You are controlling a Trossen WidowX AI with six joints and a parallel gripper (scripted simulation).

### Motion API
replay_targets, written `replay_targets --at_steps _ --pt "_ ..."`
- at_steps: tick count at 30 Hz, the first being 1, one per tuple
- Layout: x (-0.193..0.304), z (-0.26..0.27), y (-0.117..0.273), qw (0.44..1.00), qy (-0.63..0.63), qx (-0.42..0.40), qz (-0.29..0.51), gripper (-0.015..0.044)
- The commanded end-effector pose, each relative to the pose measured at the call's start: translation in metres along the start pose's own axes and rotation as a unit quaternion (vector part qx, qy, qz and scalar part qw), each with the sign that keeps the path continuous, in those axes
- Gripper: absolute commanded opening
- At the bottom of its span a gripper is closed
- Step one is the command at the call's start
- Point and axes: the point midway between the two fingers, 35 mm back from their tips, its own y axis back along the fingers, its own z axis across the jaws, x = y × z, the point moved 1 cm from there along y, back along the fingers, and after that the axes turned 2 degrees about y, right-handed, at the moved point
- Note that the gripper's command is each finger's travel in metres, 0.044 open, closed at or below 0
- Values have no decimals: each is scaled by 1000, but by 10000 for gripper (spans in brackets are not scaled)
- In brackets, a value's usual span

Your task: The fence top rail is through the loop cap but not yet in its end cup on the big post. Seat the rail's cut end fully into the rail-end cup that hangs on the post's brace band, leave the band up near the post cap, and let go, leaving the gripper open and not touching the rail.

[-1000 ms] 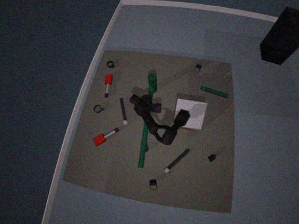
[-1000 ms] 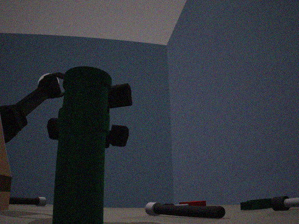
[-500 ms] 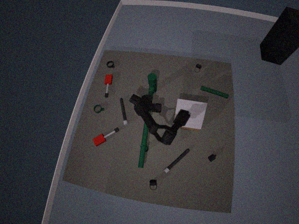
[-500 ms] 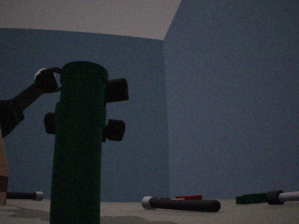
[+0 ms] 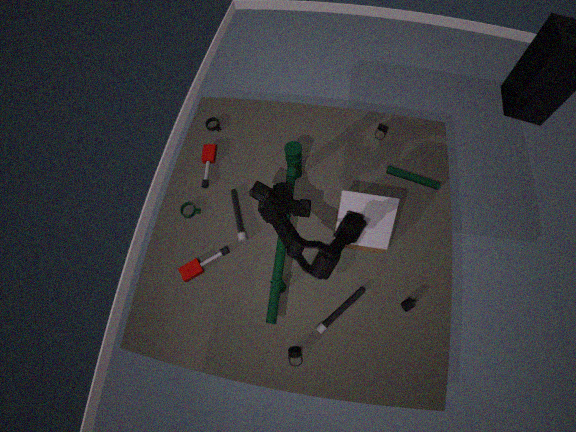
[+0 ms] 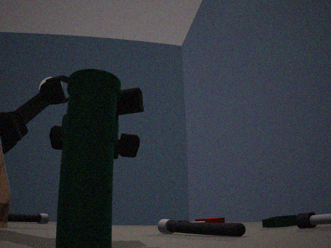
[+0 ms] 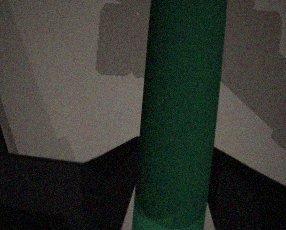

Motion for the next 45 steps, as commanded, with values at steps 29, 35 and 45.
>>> replay_targets --at_steps 29,35,45 --pt "-4 -1 2 1000 -1 2 -1 0" --pt "-9 0 2 1000 -1 1 -1 0" --pt "-17 1 3 1000 -1 1 -2 0"
